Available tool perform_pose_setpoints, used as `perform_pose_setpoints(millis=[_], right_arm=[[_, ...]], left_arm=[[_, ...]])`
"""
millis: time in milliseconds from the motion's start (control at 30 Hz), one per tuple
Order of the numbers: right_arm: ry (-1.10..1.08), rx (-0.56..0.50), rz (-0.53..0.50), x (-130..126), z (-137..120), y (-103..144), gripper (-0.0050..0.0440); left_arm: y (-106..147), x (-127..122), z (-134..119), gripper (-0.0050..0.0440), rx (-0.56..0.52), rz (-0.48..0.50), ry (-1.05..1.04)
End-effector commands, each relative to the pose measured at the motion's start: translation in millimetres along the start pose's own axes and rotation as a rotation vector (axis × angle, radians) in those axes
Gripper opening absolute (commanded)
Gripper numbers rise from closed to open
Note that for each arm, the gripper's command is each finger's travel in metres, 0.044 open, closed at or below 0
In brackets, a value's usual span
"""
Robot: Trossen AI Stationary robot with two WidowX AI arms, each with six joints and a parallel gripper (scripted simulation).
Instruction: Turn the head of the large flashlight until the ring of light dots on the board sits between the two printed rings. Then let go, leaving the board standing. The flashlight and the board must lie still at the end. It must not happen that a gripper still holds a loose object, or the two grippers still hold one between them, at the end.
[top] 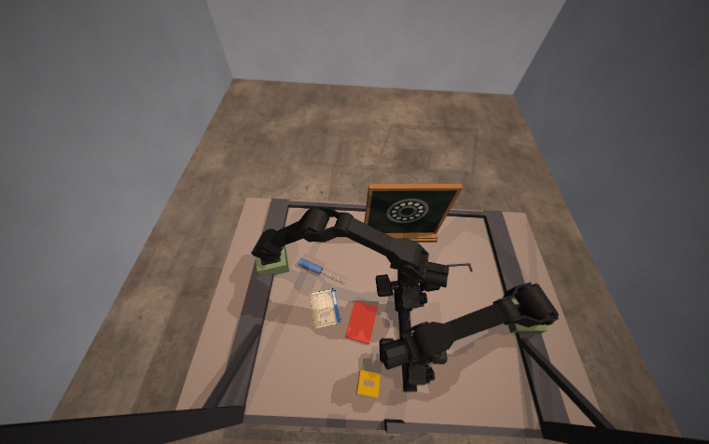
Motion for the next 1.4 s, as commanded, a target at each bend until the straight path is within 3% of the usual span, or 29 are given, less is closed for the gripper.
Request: perform_pose_setpoints(millis=[0, 100, 600, 667, 1167, 1367], right_arm=[[0.000, -0.003, -0.041, -2, 0, 16, 0.0131], [0.000, -0.003, -0.041, -2, 0, 16, 0.0131], [0.000, -0.003, -0.041, -2, 0, 16, 0.0131], [0.000, -0.003, -0.041, -2, 0, 16, 0.0131], [0.000, -0.003, -0.041, -2, 0, 16, 0.0131], [0.000, -0.003, -0.041, -2, 0, 16, 0.0131]], left_arm=[[38, 10, -18, 0.0440, -0.074, 0.103, 0.118], [44, 11, -24, 0.0440, -0.090, 0.124, 0.152], [120, 14, -90, 0.0440, -0.340, 0.404, 0.580], [120, 14, -90, 0.0440, -0.340, 0.404, 0.580], [180, -18, -158, 0.0440, -0.650, 0.653, 0.955], [193, -31, -175, 0.0440, -0.746, 0.719, 1.045]])
Point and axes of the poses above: on each arm, the point midway between the two fingers, 35 mm back from their tips, its own y axis back along the fingers, its own x axis across the jaws, z = x × y, the point moved 8 cm from there along y, back along the fingers, and after that the axes turned 15 degrees about y, right-handed, at the moved point
